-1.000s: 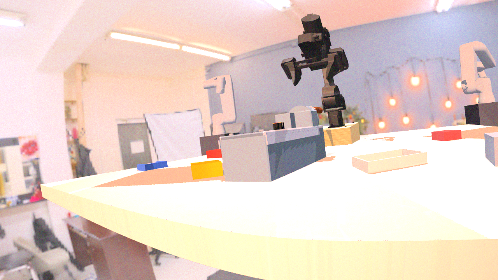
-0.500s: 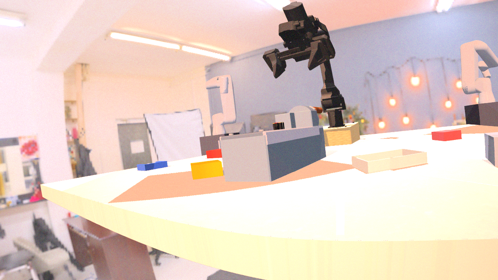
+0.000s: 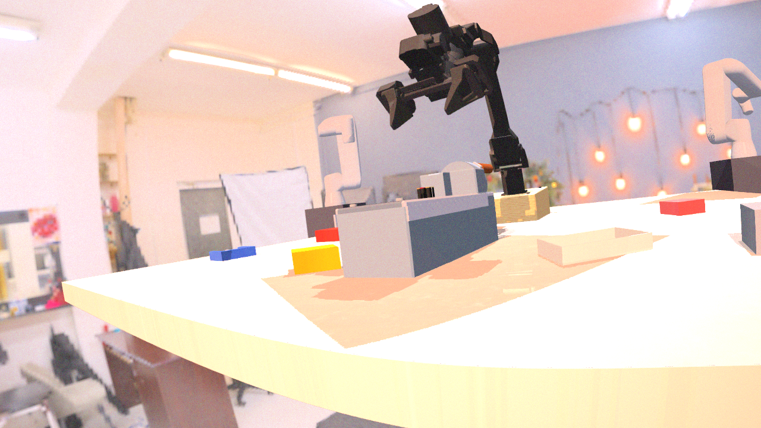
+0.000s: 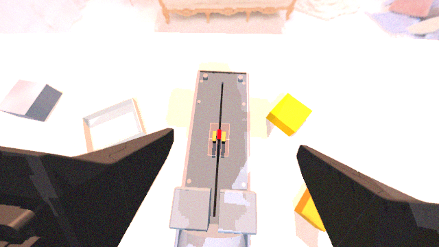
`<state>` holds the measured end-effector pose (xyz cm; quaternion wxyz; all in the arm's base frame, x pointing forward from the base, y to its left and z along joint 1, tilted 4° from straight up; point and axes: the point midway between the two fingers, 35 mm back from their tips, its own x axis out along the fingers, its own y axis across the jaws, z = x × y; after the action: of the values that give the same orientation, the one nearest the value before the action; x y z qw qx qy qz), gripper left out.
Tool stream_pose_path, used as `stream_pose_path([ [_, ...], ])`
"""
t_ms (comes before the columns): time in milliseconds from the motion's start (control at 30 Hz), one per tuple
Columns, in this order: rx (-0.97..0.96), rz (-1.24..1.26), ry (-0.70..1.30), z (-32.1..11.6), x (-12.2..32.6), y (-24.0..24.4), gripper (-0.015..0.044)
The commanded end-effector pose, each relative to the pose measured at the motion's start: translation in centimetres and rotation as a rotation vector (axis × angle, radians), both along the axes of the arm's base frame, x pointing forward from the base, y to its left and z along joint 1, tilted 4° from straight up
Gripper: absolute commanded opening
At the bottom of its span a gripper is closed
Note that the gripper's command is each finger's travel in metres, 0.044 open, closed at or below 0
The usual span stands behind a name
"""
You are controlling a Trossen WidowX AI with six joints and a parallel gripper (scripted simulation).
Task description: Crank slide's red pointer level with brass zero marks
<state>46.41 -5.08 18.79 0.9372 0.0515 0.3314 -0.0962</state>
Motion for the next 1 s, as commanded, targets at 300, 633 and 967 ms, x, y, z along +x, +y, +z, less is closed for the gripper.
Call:
stream_pose_path([
  [300,0.002,0.006,0.024,-4.3,0.2,-0.1,0.0440],
  [633,0.002,0.006,0.024,-4.3,0.2,-0.1,0.0440],
  [967,0.002,0.000,0.026,0.4,-0.2,0.0,0.0440],
])
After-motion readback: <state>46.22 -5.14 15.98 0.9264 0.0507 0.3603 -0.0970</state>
